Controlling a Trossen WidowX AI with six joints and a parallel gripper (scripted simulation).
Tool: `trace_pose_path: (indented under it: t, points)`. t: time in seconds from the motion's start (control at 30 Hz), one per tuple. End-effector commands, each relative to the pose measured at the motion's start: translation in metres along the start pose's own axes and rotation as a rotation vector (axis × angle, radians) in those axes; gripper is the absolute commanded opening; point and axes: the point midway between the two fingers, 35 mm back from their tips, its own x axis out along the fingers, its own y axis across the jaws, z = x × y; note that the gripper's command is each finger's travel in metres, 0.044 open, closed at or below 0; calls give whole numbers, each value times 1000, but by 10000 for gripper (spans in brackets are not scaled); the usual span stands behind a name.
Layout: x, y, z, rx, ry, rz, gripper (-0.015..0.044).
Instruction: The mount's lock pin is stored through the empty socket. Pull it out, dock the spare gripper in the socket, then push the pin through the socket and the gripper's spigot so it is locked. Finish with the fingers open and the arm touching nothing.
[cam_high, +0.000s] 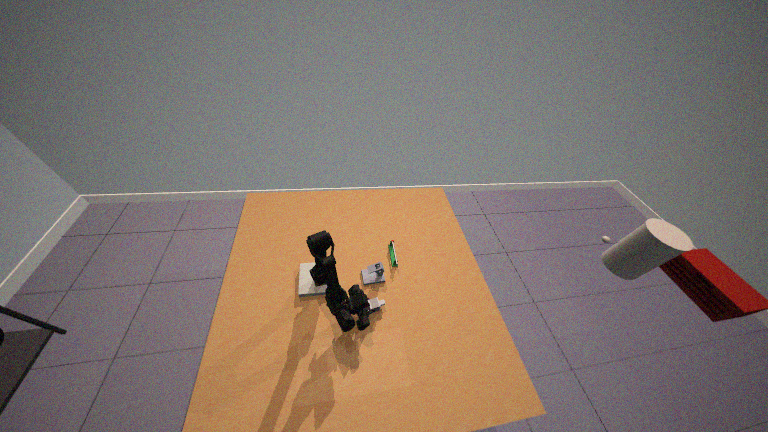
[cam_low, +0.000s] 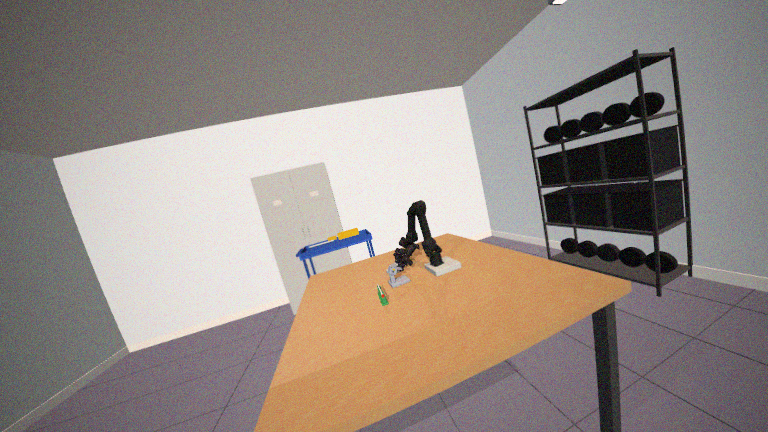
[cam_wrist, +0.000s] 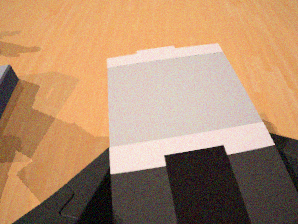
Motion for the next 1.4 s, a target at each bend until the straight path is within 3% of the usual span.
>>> trace_pose_path:
  t: [0.0,0.17,1.13,1.37]
  points:
    - [0,0,0,-5,-2,1,124]
    - [-5,-4,10,-5,-2,0,0]
    - [-60,0,103,-6,-2,0,0]
    - [-58,2,97,14,12,4,0]
